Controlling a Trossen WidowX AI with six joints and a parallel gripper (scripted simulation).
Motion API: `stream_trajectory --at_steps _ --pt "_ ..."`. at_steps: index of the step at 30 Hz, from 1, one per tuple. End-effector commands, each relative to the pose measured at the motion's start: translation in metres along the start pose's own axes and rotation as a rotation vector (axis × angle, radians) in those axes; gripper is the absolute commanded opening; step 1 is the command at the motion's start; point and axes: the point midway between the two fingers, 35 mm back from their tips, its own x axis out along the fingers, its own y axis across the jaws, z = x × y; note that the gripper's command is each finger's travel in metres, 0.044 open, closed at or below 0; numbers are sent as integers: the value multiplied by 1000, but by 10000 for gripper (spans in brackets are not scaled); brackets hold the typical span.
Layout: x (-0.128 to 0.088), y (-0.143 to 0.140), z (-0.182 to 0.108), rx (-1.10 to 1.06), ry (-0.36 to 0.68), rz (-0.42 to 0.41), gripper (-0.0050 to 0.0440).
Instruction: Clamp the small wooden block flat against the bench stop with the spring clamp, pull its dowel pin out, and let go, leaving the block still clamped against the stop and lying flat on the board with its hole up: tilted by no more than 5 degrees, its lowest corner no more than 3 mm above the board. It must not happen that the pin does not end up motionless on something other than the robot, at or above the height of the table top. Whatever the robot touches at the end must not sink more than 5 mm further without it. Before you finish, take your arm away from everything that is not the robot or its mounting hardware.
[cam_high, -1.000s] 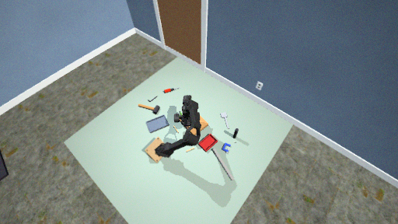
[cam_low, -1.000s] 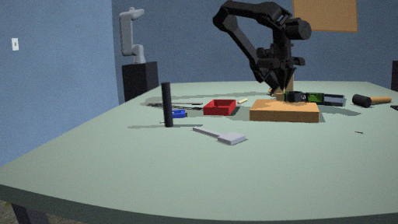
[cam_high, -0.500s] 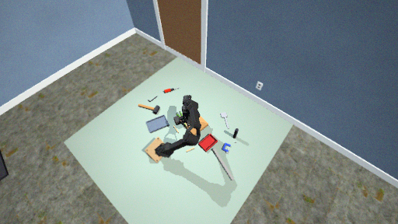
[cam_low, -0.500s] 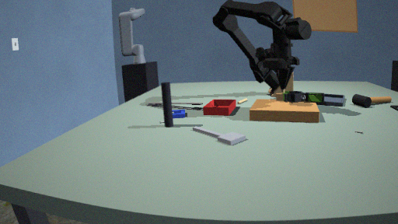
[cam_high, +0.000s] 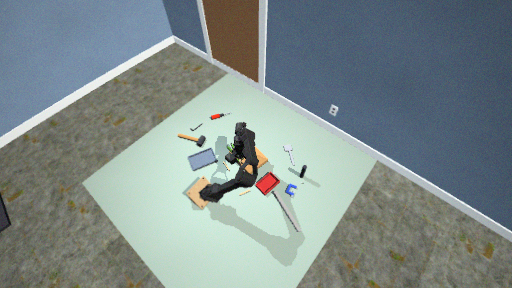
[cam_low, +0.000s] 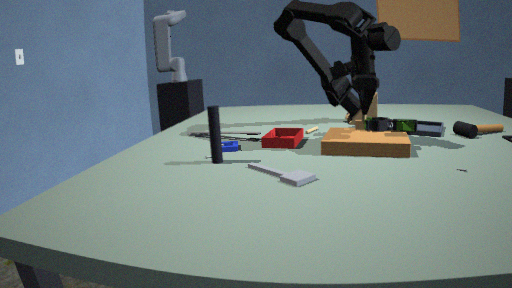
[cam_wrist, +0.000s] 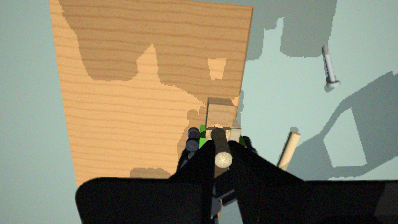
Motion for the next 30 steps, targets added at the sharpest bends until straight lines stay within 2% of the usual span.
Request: stream_trajectory --at_steps 1,19,30 --pt "-1 0 0 -139 0 0 0" --pt "-1 0 0 -567 0 0 0" --pt "-2 0 0 -614 0 0 0"
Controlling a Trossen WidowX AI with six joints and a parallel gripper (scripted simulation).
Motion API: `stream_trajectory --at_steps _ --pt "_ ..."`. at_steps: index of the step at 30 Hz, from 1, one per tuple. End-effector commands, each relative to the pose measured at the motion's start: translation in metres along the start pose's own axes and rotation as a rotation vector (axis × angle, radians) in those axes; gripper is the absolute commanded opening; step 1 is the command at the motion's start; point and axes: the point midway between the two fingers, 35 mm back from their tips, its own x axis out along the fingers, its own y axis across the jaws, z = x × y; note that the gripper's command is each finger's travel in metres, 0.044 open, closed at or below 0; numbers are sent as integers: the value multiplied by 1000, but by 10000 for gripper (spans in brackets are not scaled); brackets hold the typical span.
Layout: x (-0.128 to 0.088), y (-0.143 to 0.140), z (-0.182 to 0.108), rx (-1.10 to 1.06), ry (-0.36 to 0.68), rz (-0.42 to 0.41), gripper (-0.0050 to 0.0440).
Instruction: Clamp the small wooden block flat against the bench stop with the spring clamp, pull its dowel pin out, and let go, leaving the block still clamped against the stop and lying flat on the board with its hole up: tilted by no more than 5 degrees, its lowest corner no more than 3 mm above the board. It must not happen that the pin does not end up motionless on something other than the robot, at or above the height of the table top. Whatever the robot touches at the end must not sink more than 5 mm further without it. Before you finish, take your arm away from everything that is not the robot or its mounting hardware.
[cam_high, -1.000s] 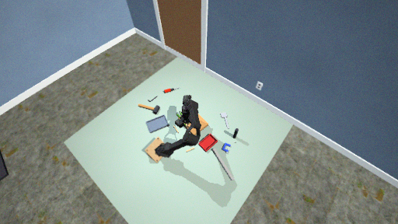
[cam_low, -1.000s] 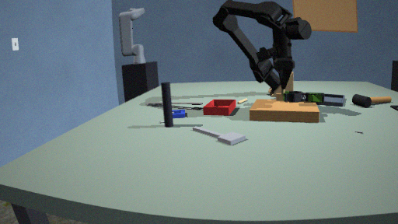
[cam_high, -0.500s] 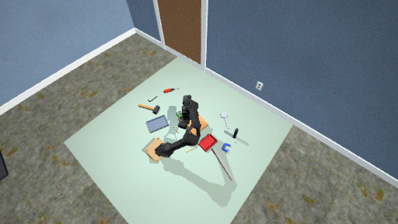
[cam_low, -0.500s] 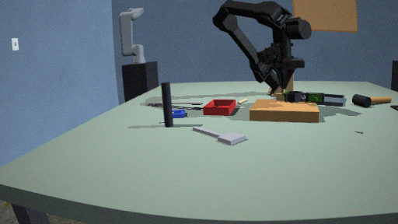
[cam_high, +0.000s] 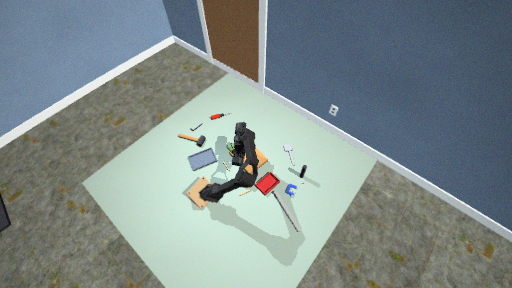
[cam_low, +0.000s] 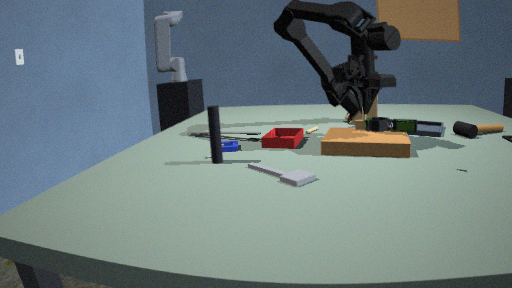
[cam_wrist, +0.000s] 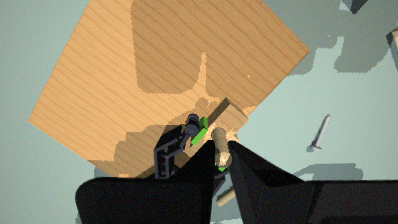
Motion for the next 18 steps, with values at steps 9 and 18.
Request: stream_trajectory --at_steps 9,18 --pt "-1 0 0 66 0 1 0" --pt "-1 0 0 199 0 1 0"
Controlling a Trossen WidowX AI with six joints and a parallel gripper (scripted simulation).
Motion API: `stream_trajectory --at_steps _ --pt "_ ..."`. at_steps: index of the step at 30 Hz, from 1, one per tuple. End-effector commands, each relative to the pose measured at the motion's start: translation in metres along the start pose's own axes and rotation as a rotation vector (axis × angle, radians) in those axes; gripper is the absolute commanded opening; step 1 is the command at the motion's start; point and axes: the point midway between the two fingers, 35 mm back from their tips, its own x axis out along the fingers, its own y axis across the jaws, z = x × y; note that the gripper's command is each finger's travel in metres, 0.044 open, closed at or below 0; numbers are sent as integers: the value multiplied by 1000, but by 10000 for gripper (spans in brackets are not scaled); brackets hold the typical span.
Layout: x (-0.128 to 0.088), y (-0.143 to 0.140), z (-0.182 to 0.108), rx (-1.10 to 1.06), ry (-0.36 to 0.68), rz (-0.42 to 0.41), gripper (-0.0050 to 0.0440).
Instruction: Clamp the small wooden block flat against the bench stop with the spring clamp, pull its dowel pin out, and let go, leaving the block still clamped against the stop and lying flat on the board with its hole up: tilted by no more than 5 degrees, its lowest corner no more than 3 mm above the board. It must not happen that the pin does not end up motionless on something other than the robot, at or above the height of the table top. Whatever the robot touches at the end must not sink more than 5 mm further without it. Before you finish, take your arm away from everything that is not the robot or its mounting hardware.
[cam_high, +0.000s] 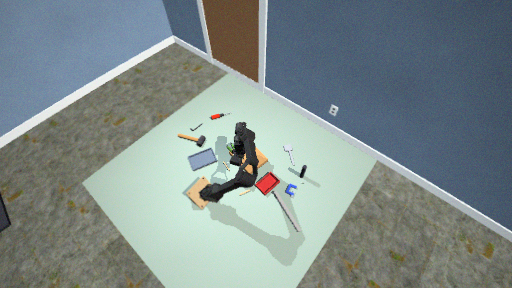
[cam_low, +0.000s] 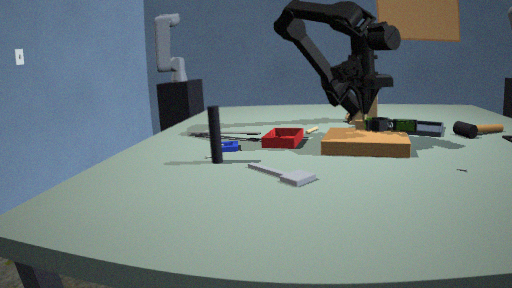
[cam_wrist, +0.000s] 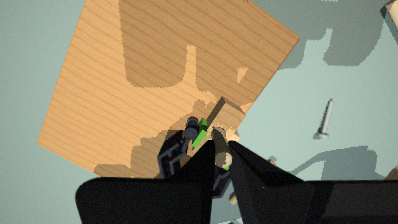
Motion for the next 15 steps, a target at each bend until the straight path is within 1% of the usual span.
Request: stream_trajectory --at_steps 1,8,10,15 --pt "-1 0 0 84 0 1 0" --pt "-1 0 0 291 0 1 0" --pt "-1 0 0 291 0 1 0" --pt "-1 0 0 443 0 1 0"
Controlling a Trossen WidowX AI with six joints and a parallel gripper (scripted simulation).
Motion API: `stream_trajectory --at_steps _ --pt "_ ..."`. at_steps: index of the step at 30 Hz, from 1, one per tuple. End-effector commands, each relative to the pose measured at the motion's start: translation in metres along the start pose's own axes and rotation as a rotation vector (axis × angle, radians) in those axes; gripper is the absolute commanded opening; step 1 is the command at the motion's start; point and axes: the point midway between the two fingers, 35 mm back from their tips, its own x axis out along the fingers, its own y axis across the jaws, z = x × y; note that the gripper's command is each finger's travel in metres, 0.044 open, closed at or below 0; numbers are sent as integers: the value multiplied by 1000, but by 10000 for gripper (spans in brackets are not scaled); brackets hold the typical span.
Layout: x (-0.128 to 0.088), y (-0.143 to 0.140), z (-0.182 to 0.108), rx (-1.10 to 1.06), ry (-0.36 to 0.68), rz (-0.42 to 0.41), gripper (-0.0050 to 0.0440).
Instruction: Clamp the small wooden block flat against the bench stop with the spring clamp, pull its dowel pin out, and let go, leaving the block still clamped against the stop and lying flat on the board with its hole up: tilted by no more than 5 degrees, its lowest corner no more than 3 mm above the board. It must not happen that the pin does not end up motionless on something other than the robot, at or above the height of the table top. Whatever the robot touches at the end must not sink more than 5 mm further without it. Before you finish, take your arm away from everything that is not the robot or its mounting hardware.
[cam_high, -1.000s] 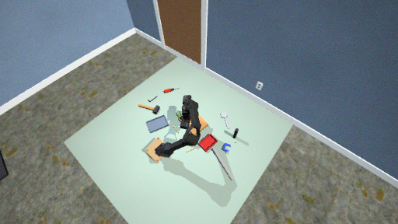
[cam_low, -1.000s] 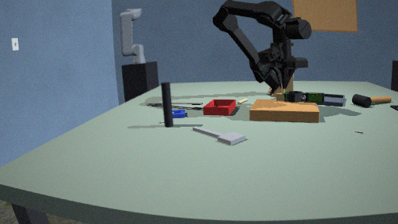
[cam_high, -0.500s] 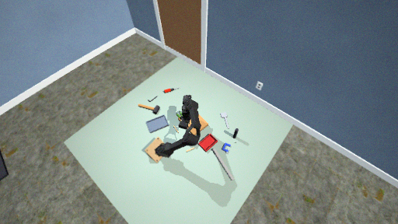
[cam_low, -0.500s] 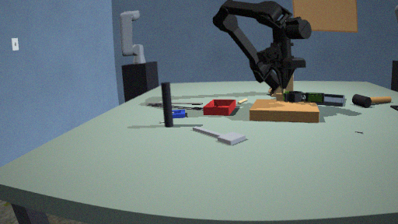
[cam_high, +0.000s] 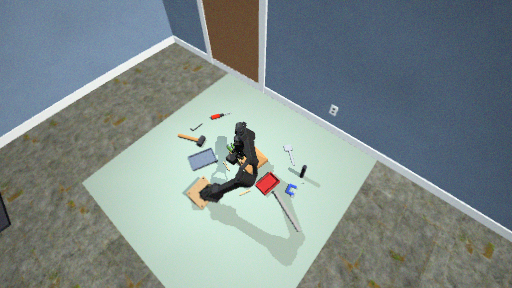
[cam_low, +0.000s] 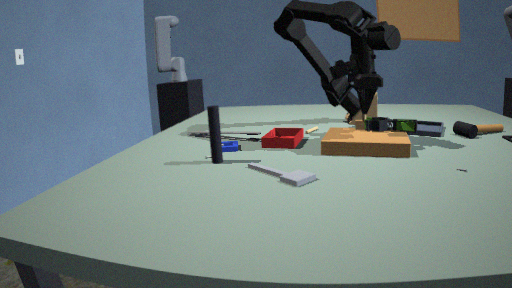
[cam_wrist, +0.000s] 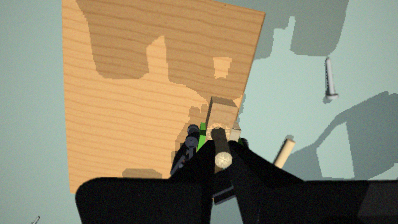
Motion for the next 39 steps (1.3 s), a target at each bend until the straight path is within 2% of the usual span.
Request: stream_trajectory --at_steps 1,23,39 --pt "-1 0 0 120 0 0 0" --pt "-1 0 0 749 0 0 0" --pt "-2 0 0 886 0 0 0"
